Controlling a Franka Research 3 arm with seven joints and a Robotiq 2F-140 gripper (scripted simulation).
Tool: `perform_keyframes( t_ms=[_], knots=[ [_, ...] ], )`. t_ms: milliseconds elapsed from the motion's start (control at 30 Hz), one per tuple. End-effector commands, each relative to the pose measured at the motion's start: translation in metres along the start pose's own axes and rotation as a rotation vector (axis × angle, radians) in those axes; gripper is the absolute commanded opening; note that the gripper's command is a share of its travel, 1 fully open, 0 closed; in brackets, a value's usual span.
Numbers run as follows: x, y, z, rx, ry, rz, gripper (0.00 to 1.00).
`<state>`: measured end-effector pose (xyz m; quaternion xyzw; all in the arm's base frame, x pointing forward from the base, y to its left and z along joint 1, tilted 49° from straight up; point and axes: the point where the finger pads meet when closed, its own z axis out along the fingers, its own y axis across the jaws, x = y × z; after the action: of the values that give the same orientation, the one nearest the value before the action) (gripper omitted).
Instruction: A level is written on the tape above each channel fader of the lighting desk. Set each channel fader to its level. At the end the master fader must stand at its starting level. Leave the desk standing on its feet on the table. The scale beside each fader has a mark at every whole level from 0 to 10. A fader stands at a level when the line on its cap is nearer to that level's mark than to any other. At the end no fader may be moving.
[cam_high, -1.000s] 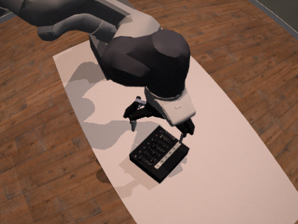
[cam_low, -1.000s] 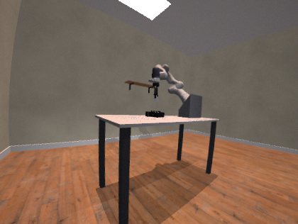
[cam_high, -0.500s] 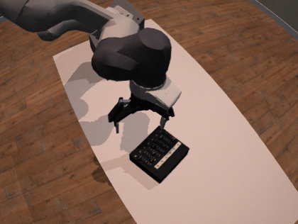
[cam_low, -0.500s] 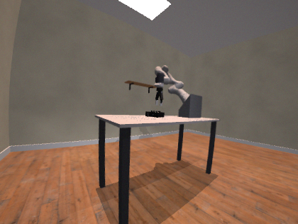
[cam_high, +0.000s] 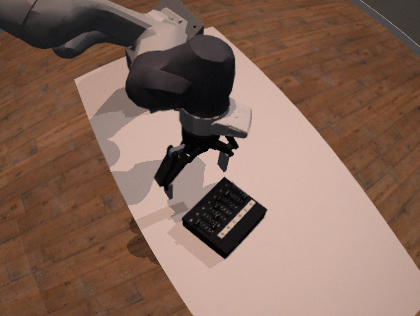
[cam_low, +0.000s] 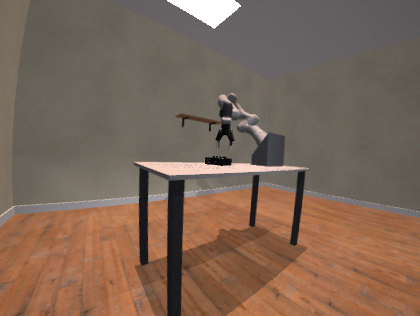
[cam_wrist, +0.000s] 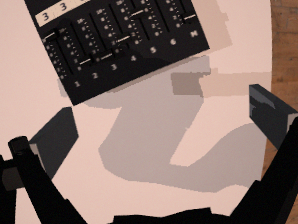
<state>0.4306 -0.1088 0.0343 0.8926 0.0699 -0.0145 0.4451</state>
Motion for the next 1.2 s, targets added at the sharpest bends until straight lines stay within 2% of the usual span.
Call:
perform_keyframes(
  t_ms=[0,167,1167],
  knots=[
    [0.0011,0.0,0.0,0.024,-0.015,-0.278,1.0],
    [0.0011,0.0,0.0,0.034,-0.021,-0.4,1.0],
    [0.0011,0.0,0.0,0.034,-0.021,-0.4,1.0]
  ],
)
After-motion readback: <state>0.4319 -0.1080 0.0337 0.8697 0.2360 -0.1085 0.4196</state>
